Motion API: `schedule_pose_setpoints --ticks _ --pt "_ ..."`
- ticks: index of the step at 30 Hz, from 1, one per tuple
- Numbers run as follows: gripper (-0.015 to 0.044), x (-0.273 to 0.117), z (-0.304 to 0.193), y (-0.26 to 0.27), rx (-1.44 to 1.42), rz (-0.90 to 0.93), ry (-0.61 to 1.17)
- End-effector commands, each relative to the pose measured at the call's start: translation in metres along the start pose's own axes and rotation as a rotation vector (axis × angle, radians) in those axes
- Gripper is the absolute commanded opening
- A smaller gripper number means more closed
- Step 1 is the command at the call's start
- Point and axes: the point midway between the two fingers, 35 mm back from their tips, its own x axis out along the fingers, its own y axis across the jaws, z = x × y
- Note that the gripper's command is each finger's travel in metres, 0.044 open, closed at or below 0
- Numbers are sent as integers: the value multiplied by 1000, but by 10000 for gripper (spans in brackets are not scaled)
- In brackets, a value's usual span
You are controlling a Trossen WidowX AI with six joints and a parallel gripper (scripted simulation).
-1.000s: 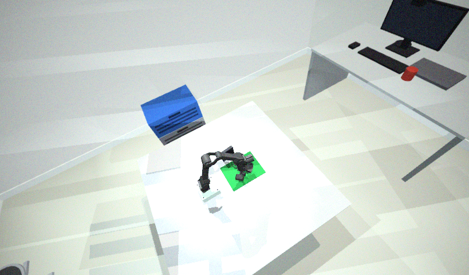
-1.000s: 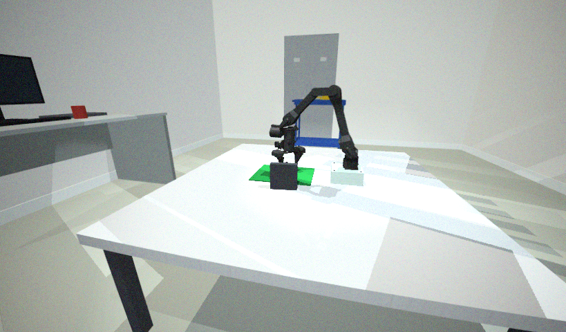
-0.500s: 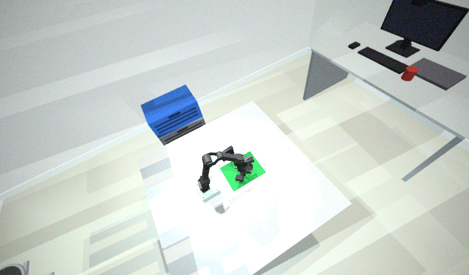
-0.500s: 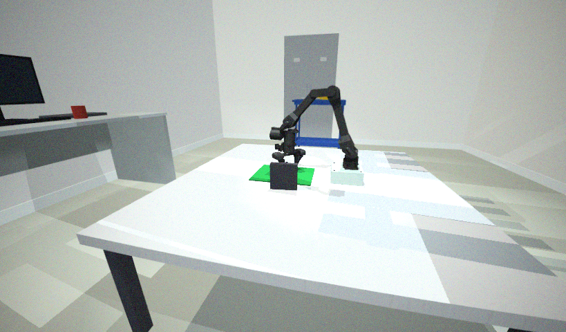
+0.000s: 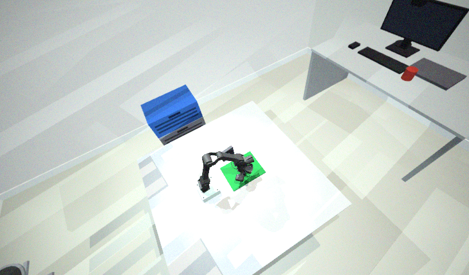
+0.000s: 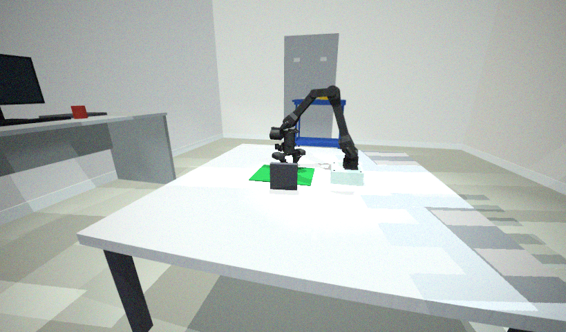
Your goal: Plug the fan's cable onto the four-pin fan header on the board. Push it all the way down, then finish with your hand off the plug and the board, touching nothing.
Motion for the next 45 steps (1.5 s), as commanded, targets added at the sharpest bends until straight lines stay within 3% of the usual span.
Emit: schedule_pose_setpoints --ticks 1,34,36,39,45 --pt "274 0 0 0 0 0 1" --pt "54 0 0 0 0 0 1" --pt "1 -11 1 1 1 -1 0" --pt "0 -47 0 0 3 -4 0" --pt "0 -49 1 1 9 -4 0"
